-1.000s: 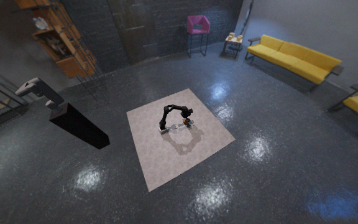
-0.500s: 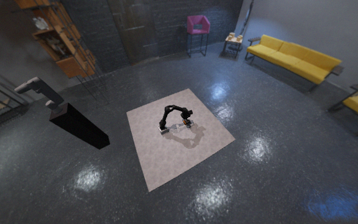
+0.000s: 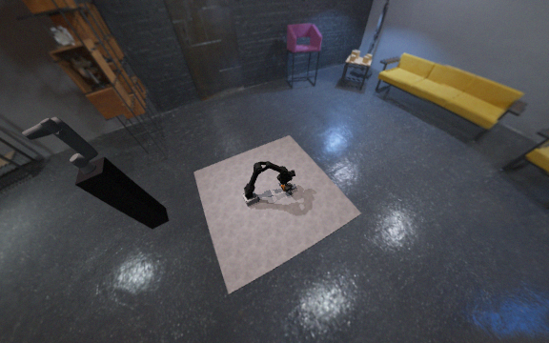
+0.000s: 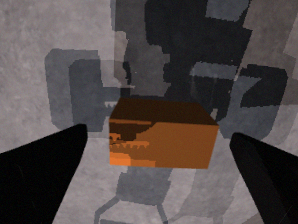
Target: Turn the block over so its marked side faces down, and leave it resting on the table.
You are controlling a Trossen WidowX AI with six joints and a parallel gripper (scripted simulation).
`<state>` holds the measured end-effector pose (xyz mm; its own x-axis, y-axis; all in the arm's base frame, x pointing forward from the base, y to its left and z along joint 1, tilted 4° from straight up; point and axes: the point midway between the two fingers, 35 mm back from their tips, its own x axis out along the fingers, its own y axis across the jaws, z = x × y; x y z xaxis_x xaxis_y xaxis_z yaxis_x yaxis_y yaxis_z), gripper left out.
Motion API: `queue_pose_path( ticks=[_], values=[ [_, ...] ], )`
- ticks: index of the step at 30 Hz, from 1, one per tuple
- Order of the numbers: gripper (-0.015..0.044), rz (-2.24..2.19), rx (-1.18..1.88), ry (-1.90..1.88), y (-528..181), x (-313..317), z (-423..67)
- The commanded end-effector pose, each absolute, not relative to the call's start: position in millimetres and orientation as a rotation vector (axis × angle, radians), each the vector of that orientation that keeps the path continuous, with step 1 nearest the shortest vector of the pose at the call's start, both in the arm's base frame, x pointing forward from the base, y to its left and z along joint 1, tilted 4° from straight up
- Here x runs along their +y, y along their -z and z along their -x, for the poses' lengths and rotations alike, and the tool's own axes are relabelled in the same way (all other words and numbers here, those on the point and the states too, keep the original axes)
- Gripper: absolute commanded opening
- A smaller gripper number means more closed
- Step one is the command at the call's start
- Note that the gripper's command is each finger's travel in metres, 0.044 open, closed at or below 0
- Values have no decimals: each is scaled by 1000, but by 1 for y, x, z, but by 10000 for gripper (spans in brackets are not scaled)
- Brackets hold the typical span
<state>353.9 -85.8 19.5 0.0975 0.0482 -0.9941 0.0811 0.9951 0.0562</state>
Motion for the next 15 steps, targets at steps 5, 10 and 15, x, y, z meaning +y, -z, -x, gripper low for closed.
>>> queue_pose_path(
  ticks=[5,10,15],
  values=[
    [361,-108,1487,28,-9,-85,-352],
    [269,-108,1487,28,-9,-85,-352],
    [236,-108,1487,28,-9,-85,-352]
  ],
)
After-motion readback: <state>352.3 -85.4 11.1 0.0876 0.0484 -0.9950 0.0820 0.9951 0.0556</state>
